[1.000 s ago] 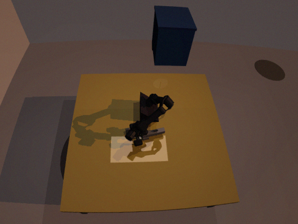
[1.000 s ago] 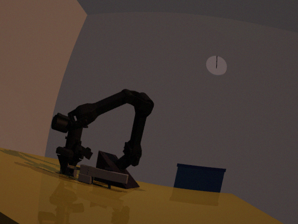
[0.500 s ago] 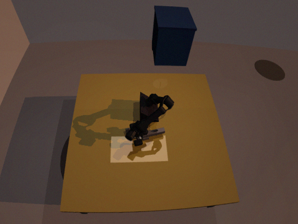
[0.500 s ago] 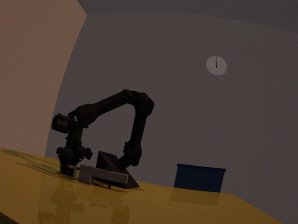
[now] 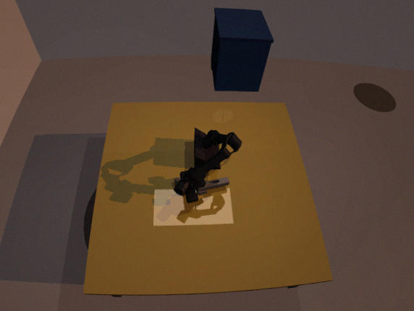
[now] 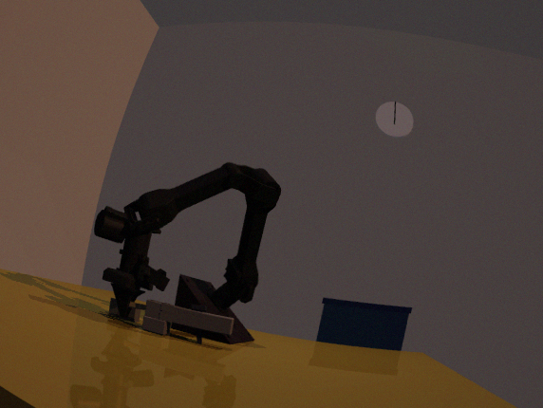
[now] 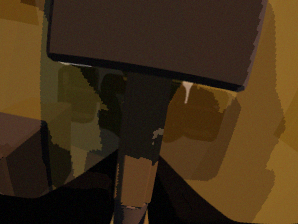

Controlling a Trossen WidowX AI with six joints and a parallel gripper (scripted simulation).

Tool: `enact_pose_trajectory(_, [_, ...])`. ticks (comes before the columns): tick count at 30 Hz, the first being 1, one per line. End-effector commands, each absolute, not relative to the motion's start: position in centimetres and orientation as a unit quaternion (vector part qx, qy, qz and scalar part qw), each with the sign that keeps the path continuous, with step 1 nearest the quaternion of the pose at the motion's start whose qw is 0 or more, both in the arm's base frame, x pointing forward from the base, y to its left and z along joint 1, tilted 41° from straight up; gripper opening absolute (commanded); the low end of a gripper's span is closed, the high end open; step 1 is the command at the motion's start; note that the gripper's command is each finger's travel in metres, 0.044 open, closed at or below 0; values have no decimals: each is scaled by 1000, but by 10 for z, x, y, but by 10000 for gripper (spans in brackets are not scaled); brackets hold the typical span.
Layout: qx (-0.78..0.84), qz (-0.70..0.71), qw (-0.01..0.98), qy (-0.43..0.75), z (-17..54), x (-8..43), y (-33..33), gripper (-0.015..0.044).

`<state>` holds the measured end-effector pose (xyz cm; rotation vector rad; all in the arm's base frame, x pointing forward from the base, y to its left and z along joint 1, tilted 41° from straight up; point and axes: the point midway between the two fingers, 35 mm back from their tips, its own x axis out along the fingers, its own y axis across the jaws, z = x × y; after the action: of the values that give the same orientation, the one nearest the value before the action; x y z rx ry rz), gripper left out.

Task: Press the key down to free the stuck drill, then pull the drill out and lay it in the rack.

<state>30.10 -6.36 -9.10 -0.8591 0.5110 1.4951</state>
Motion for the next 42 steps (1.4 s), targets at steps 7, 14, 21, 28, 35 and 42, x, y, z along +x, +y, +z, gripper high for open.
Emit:
enact_pose_trajectory(7, [-371, 651, 624, 223, -90, 300, -65, 0])
enact_pose_trajectory(14, [-369, 651, 624, 223, -90, 298, -66, 0])
enact_pose_trajectory(21, [-369, 651, 624, 223, -89, 297, -67, 0])
enact_pose_trajectory(28, [-370, 651, 624, 223, -95, 300, -71, 0])
enact_pose_trajectory(35, [-370, 651, 624, 223, -98, 303, -78, 0])
enact_pose_trajectory(42, [-370, 651, 624, 223, -105, 306, -86, 0])
